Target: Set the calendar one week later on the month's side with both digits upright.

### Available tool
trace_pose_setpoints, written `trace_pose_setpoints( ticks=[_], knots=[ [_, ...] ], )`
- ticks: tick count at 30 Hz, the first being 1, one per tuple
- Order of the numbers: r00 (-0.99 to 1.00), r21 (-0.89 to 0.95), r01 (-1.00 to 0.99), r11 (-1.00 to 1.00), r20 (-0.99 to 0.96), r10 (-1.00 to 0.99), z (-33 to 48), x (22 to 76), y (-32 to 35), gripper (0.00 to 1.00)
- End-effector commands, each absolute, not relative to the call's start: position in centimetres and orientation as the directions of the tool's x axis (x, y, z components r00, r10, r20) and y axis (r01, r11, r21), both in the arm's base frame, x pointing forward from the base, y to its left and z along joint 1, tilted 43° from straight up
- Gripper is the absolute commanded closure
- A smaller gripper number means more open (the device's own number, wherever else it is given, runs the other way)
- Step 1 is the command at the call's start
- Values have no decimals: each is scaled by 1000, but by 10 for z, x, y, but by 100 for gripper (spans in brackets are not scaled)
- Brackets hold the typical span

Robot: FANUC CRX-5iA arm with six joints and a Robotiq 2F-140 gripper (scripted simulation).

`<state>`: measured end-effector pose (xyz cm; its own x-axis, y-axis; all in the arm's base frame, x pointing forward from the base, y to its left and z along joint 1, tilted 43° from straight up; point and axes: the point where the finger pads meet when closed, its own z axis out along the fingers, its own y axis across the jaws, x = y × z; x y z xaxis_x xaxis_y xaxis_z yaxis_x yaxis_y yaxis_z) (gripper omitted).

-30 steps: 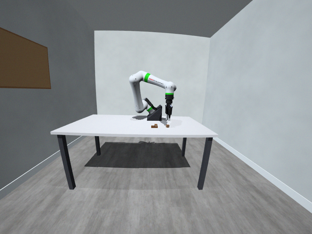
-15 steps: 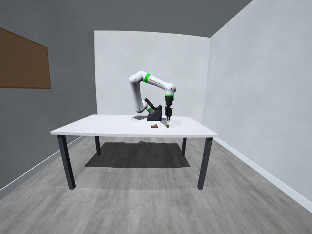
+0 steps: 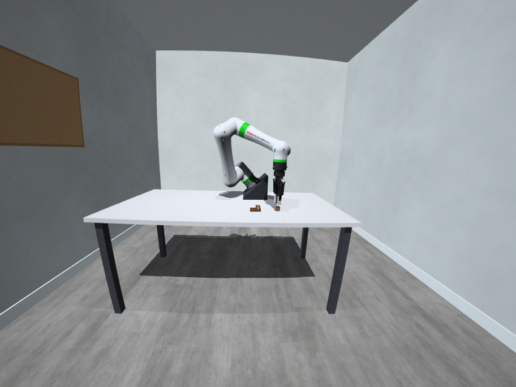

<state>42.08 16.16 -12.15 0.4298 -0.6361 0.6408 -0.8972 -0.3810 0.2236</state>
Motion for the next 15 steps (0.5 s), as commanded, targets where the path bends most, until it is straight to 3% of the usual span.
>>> trace_pose_setpoints(
  ticks=[1,15],
  knots=[
    [430,223,-897,-381,641,-636,-124,421,159,72],
    [430,223,-897,-381,641,-636,-129,422,155,72]
  ],
)
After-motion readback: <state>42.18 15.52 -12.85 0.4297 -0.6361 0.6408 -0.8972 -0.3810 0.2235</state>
